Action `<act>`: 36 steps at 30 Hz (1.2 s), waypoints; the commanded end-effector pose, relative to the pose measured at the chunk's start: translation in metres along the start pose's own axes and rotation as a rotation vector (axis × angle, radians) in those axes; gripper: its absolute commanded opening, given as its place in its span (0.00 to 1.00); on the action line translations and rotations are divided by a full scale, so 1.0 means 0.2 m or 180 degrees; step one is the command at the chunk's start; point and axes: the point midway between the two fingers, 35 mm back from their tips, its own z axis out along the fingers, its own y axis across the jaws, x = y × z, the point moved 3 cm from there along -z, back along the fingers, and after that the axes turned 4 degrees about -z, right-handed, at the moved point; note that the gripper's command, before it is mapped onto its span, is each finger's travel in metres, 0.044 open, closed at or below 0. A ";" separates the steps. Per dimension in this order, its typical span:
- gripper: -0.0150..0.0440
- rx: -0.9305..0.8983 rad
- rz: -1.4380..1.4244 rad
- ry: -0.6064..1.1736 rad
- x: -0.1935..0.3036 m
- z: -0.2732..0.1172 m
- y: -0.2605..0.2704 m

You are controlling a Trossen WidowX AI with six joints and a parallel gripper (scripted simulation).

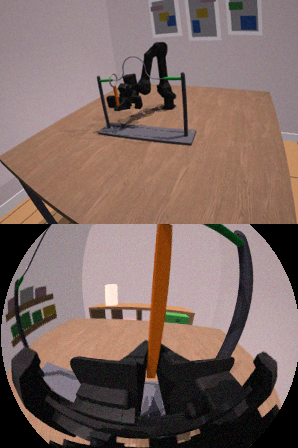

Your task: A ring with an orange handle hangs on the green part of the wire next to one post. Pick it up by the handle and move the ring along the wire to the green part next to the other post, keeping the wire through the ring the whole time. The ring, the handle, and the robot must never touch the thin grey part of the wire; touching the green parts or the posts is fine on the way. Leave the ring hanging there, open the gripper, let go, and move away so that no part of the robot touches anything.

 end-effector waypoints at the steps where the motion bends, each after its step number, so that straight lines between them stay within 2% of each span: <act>1: 0.00 0.0002 0.0041 0.0001 0.00 0.00 0.03; 17: 0.00 -0.0036 0.0431 -0.0009 -0.02 0.00 0.18; 36: 0.00 -0.0138 0.1579 -0.0030 -0.13 -0.01 0.48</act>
